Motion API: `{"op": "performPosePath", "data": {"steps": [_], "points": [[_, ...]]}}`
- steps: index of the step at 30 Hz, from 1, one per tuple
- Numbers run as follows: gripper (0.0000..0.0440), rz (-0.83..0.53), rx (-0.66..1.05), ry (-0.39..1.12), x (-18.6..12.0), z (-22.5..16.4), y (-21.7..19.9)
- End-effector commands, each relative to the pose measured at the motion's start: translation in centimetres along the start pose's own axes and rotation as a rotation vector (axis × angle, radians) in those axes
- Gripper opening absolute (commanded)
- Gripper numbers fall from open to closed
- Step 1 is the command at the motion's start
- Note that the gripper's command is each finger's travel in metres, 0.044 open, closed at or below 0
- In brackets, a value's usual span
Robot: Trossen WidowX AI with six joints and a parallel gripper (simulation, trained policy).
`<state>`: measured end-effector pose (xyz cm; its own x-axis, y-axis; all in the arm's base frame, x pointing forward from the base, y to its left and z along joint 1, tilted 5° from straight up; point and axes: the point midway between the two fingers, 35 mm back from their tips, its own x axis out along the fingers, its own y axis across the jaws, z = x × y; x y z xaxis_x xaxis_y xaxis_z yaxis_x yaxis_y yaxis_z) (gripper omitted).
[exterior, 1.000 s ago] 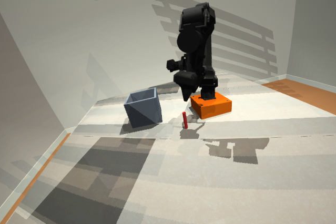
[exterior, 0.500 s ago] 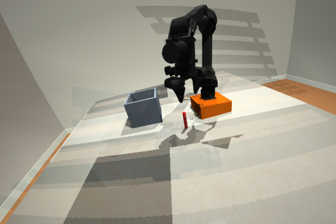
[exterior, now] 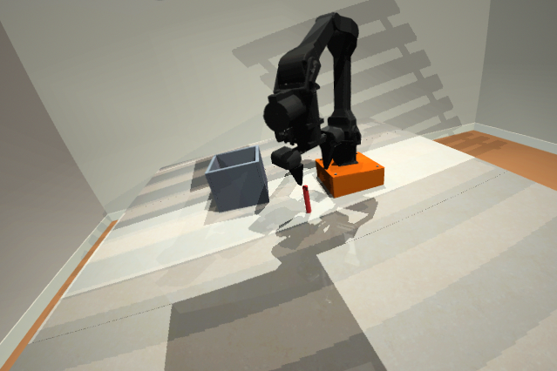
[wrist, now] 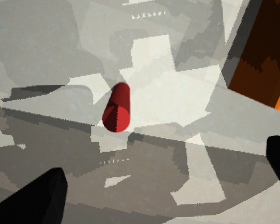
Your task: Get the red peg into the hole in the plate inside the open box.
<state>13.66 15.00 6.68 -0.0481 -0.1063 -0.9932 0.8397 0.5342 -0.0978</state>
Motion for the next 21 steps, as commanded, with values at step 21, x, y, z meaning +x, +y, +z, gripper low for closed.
{"op": "performPosePath", "data": {"steps": [21], "points": [[0.0268, -0.008, 0.149, 0.035, 7.2, 0.6, 1.0]]}}
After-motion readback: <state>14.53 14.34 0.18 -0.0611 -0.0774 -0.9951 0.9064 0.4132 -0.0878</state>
